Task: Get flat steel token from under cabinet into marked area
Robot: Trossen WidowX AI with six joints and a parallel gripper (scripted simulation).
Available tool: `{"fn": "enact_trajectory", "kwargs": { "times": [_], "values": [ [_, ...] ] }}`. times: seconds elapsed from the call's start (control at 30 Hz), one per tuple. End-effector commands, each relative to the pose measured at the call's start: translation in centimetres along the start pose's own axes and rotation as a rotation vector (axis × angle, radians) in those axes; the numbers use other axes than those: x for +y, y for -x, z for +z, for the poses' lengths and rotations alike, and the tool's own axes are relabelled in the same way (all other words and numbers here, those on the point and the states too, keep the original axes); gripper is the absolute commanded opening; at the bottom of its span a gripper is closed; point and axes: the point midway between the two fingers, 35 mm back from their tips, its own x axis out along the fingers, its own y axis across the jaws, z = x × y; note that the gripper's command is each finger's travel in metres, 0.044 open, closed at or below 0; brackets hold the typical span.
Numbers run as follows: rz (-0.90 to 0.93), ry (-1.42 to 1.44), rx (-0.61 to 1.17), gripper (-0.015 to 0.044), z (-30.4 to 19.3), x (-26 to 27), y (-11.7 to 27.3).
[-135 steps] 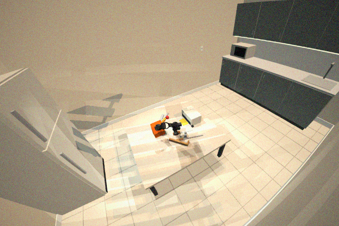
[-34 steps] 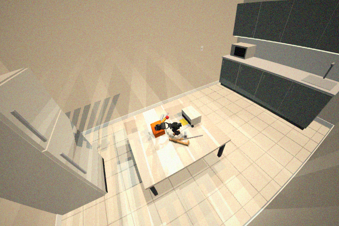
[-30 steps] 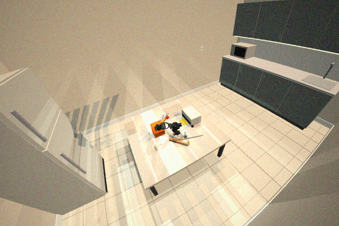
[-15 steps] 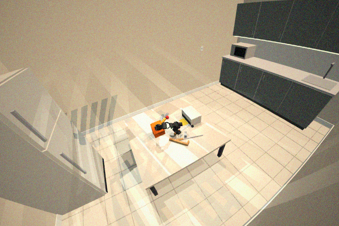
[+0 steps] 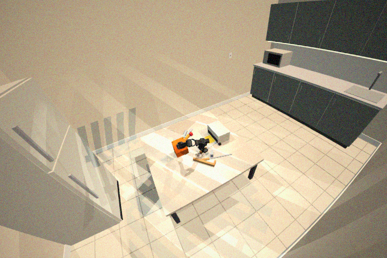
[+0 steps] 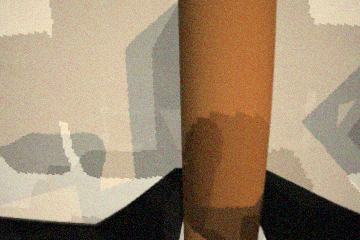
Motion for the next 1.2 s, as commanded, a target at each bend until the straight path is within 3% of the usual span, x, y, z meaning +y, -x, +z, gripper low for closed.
{"fn": "enact_trajectory", "kwargs": {
  "times": [0.0, 1.17],
  "values": [
    [-0.001, 0.001, 0.000, 0.0000, 0.6, 0.0, 0.0],
    [0.000, 0.005, -0.002, 0.0000, 4.8, 0.0, 0.0]
  ]
}}
